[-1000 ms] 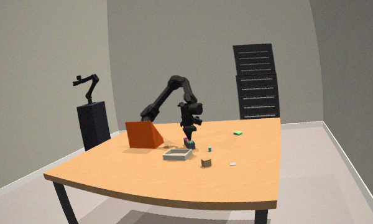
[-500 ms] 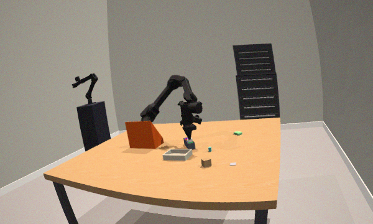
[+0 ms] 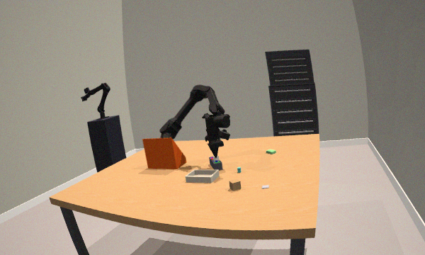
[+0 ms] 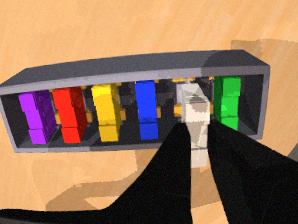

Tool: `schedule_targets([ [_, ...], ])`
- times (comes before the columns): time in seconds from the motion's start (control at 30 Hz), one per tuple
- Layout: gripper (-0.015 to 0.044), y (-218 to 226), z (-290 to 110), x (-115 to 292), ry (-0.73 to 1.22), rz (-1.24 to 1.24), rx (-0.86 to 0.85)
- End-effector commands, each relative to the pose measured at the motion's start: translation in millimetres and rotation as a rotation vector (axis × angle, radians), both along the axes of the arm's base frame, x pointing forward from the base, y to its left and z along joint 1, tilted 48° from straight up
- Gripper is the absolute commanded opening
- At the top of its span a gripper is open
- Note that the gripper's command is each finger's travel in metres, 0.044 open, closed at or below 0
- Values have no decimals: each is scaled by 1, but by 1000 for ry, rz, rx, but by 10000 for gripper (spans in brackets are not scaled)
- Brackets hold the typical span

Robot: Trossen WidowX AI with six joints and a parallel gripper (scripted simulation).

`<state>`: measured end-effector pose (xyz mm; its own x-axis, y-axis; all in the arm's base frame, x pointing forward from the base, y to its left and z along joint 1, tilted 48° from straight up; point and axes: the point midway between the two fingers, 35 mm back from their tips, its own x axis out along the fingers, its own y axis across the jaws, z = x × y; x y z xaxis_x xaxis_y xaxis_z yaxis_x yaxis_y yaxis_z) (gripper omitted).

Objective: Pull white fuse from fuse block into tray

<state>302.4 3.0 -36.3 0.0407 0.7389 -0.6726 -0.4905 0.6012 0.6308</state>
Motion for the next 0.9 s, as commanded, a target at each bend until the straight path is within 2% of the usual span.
schedule_targets([
  [0.0, 0, -3, 2, 1, -5, 2, -5],
  [0.87, 0, -16, 14, 0, -4, 1, -5],
])
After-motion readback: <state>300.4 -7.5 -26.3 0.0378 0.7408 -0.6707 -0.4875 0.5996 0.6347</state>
